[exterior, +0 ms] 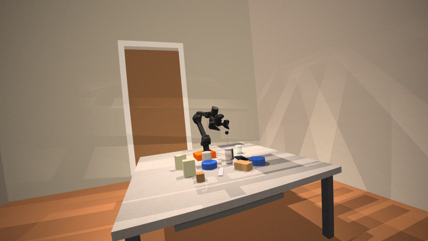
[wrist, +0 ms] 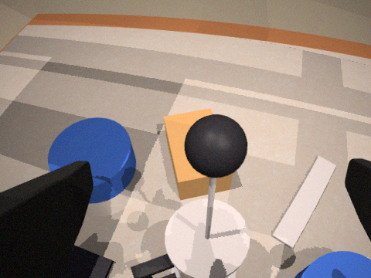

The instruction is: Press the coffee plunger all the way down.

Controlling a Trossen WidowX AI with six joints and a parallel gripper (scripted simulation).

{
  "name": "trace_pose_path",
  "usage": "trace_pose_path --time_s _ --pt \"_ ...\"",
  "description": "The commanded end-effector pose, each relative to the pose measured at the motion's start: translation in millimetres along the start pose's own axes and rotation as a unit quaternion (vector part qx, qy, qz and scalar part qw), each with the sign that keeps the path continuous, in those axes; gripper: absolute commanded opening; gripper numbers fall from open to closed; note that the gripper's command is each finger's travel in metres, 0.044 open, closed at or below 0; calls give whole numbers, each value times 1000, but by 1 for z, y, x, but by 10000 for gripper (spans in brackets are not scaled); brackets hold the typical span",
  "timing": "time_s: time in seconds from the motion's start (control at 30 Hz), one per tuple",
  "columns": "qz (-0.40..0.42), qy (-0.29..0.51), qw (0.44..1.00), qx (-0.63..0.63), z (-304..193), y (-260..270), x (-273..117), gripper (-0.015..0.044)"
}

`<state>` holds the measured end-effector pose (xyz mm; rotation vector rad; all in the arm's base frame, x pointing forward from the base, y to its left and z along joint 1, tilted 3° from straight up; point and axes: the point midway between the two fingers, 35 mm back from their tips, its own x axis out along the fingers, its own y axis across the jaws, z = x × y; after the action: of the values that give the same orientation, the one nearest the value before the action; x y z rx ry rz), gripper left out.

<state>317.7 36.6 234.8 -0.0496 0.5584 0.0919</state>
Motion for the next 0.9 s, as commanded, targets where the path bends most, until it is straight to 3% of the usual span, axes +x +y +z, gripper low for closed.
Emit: trace_pose_path --time_s 0.0,0.87 --pt "-2 -3 1000 1 -2 0 3 440" --pt "-2 -4 1000 1 -2 0 41 440"
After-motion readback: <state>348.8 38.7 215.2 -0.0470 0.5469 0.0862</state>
